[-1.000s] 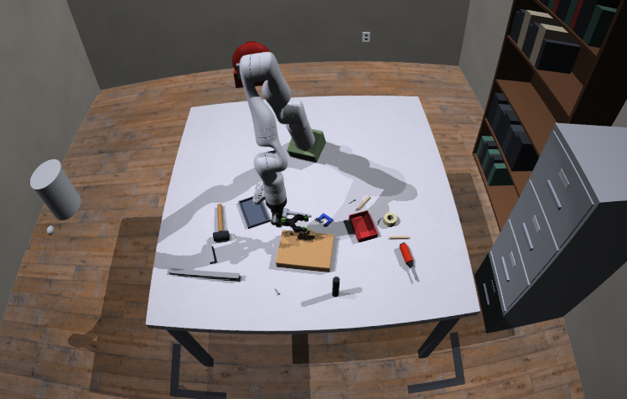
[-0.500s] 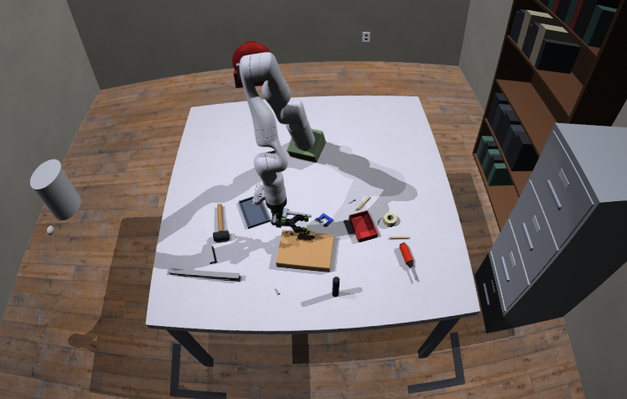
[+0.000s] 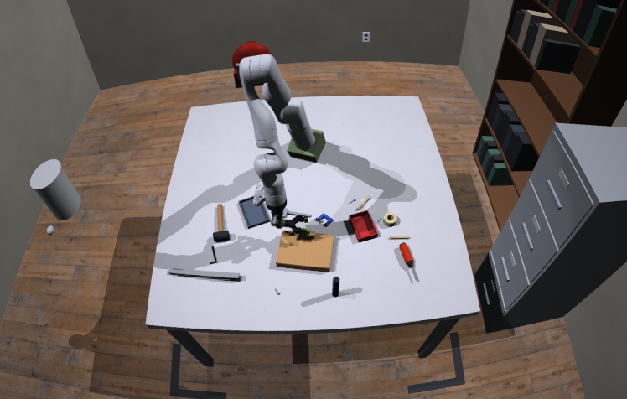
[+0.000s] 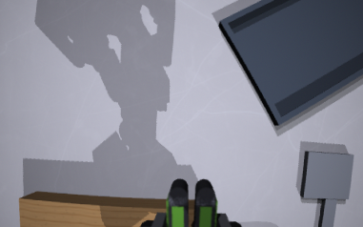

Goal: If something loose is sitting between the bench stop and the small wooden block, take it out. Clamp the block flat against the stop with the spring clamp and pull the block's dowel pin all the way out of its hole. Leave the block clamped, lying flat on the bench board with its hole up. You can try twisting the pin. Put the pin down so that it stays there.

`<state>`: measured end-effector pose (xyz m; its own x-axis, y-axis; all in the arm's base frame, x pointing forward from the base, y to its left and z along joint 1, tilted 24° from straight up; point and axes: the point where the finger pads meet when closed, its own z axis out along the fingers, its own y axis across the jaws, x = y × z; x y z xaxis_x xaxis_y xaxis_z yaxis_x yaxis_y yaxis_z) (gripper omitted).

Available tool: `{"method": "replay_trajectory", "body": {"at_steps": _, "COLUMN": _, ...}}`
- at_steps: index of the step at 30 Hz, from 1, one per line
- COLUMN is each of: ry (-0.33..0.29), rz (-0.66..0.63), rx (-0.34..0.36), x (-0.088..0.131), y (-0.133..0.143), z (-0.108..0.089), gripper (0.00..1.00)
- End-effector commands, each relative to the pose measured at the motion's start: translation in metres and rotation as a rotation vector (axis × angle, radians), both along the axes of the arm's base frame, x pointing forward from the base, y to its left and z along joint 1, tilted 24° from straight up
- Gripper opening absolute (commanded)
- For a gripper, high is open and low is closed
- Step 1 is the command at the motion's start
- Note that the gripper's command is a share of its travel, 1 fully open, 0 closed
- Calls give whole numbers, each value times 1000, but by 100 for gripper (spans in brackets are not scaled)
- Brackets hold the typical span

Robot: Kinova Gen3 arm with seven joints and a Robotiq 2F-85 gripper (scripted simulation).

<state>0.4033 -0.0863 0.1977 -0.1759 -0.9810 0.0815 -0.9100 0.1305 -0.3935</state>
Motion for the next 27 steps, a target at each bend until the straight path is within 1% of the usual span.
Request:
{"method": "replay_trajectory", "body": {"at_steps": 1, "ry": -2, "rz": 0, "rx": 0, "x": 1, "y": 0, "z": -2, "gripper": 32}}
{"method": "replay_trajectory", "body": {"at_steps": 27, "ry": -2, "rz": 0, "rx": 0, "x": 10, "y": -5, "z": -25, "gripper": 32}}
